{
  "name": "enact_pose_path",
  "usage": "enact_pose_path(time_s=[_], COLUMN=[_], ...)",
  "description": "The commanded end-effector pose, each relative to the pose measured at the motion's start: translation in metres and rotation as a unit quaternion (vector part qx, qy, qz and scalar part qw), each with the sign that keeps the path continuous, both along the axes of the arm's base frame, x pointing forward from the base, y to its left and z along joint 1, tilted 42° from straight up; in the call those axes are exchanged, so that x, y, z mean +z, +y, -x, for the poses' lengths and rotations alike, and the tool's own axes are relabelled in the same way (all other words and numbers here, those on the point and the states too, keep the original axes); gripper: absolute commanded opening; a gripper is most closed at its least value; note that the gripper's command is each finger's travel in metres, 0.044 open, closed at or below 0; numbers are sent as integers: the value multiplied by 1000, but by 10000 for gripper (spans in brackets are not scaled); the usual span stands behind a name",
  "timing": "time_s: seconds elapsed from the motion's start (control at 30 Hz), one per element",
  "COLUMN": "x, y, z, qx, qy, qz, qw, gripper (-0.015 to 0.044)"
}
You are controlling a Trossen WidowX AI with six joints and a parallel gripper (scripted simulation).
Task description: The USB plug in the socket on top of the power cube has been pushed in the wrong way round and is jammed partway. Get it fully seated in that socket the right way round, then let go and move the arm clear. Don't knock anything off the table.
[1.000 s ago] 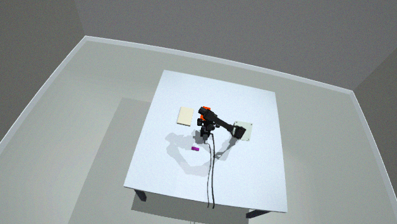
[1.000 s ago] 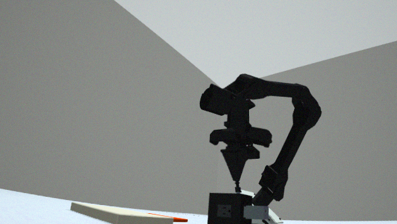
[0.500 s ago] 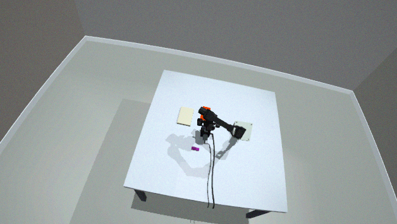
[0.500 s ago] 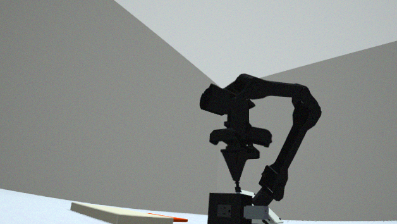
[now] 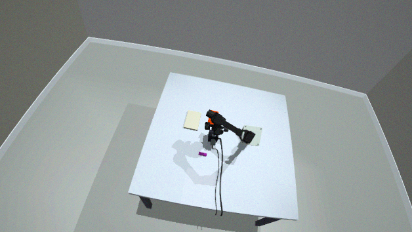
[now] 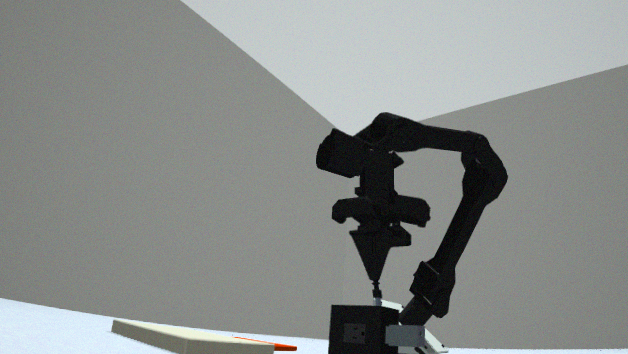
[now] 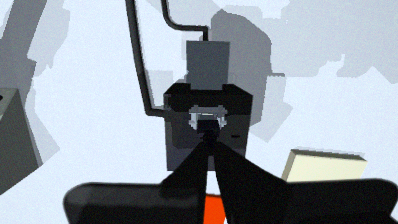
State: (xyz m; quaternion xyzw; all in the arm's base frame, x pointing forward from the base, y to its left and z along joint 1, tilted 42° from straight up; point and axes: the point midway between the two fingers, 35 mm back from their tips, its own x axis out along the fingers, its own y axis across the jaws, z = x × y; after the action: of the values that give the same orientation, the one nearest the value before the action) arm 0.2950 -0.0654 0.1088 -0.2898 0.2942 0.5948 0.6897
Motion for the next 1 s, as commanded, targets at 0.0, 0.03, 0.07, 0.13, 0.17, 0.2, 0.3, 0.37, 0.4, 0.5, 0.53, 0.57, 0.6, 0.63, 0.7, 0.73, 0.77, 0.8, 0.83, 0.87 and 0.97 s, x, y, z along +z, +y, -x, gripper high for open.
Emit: enact_pose_path(time_s=[0.0, 0.03, 0.07, 0.13, 0.17, 0.2, 0.3, 0.37, 0.4, 0.5, 0.53, 0.57, 0.6, 0.63, 0.7, 0.73, 0.77, 0.8, 0.83, 0.87, 0.97], x=[2, 3, 3, 4, 5, 5, 7, 8, 8, 10, 10, 11, 11, 12, 13, 13, 14, 14, 15, 15, 15], y=[-3, -3, -3, -4, -5, -5, -7, -7, -8, -9, -10, -10, -10, -11, -12, -12, -13, -13, -13, -14, -13], z=[0, 0, 1, 1, 1, 1, 1, 1, 1, 2, 2, 2, 2, 2, 2, 2, 2, 2, 2, 2, 2], qx=[3, 3, 3, 3, 3, 3, 3, 3, 3, 3, 3, 3, 3, 3, 3, 3, 3, 3, 3, 3, 0], qy=[-1, -1, -1, -1, -1, -1, -1, -1, -1, -1, -1, -1, -1, -1, -1, -1, -1, -1, -1, -1, 1], qz=[3, 3, 3, 3, 3, 3, 3, 3, 3, 3, 3, 3, 3, 3, 3, 3, 3, 3, 3, 3, 2], qw=[1000, 1000, 1000, 1000, 1000, 1000, 1000, 1000, 1000, 1000, 1000, 1000, 1000, 1000, 1000, 1000, 1000, 1000, 1000, 1000, 1000], gripper=[0, 0, 0, 0, 0, 0, 0, 0, 0, 0, 0, 0, 0, 0, 0, 0, 0, 0, 0, 0, 0])
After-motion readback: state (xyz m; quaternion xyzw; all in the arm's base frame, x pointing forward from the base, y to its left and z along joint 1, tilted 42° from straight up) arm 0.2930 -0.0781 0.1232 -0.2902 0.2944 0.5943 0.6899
